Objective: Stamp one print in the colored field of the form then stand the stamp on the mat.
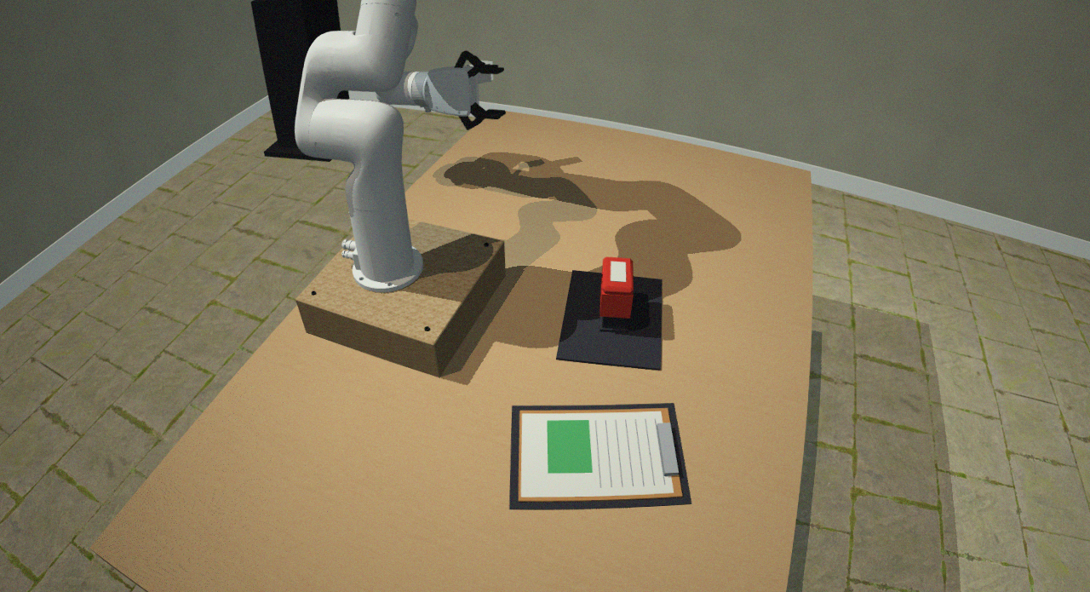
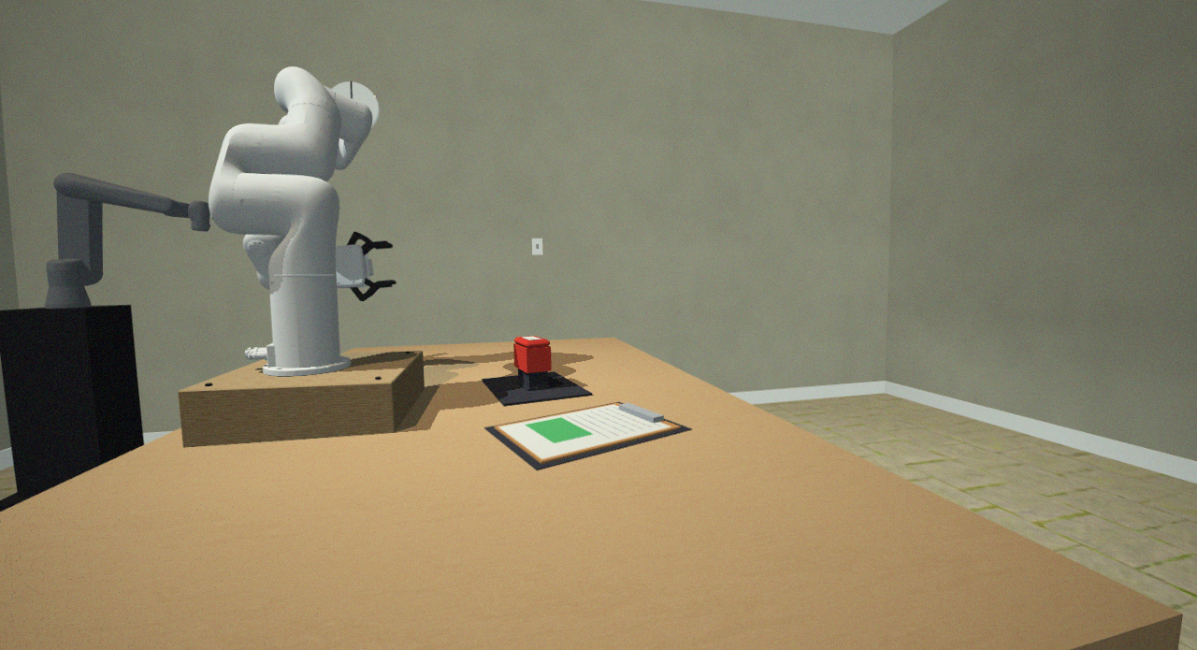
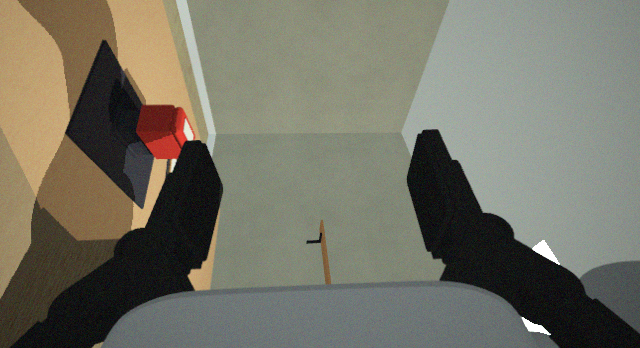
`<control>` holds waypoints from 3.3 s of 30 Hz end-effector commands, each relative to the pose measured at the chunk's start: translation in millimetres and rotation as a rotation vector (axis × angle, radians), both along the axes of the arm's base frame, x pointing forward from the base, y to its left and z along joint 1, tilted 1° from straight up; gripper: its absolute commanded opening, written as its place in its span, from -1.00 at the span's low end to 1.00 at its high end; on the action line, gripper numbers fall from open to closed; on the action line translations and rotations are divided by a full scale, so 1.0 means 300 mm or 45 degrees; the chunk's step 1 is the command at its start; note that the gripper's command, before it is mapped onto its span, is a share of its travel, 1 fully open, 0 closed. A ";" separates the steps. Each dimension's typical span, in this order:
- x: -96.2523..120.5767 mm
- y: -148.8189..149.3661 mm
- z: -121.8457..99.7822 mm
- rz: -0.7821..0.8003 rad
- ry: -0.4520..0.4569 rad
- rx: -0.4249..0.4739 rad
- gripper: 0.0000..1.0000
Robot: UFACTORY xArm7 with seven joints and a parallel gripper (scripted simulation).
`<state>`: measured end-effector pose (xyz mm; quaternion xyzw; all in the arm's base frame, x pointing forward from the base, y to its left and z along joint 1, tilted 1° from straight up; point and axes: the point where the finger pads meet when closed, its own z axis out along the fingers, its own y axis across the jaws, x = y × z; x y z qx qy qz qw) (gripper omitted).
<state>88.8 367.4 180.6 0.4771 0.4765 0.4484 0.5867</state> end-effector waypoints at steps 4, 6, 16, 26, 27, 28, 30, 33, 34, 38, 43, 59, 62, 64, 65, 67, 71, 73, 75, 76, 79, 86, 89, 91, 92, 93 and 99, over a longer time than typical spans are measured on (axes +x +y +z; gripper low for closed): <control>-0.001 0.002 0.003 0.000 0.000 0.004 1.00; -0.001 0.002 0.003 0.000 0.000 0.004 1.00; -0.001 0.002 0.003 0.000 0.000 0.004 1.00; 0.047 -0.047 -0.008 -0.120 -0.013 0.135 1.00; 0.062 -0.061 -0.013 -0.160 -0.015 0.180 1.00; 0.078 -0.078 -0.019 -0.207 -0.019 0.232 1.00; 0.122 -0.123 -0.033 -0.324 -0.028 0.362 1.00; 0.149 -0.151 -0.041 -0.396 -0.033 0.442 1.00; 0.149 -0.151 -0.041 -0.396 -0.033 0.442 1.00; 0.259 -0.262 -0.076 -0.619 -0.050 0.686 1.00; 0.362 -0.366 -0.107 -0.840 -0.070 0.925 1.00; 0.597 -0.602 -0.177 -1.520 -0.118 1.688 1.00; 0.640 -0.645 -0.189 -1.642 -0.124 1.826 1.00; 0.640 -0.645 -0.189 -1.659 -0.123 1.848 1.00; 0.681 -0.687 -0.201 -1.760 -0.131 1.959 1.00; 0.681 -0.687 -0.201 -1.764 -0.130 1.965 1.00; 0.760 -0.767 -0.223 -1.962 -0.147 2.190 1.00; 0.760 -0.767 -0.223 -1.962 -0.147 2.190 1.00; 0.797 -0.805 -0.234 -2.056 -0.154 2.295 1.00; 0.832 -0.842 -0.244 -2.142 -0.162 2.390 1.00; 0.866 -0.878 -0.254 -2.233 -0.169 2.494 1.00; 0.932 -0.946 -0.280 -2.419 -0.175 2.683 1.00; 0.956 -0.970 -0.289 -2.490 -0.177 2.754 1.00; 0.965 -0.979 -0.292 -2.515 -0.177 2.780 1.00; 0.973 -0.987 -0.294 -2.535 -0.179 2.802 1.00; 0.979 -0.994 -0.296 -2.549 -0.181 2.820 1.00; 0.992 -1.007 -0.298 -2.575 -0.186 2.856 1.00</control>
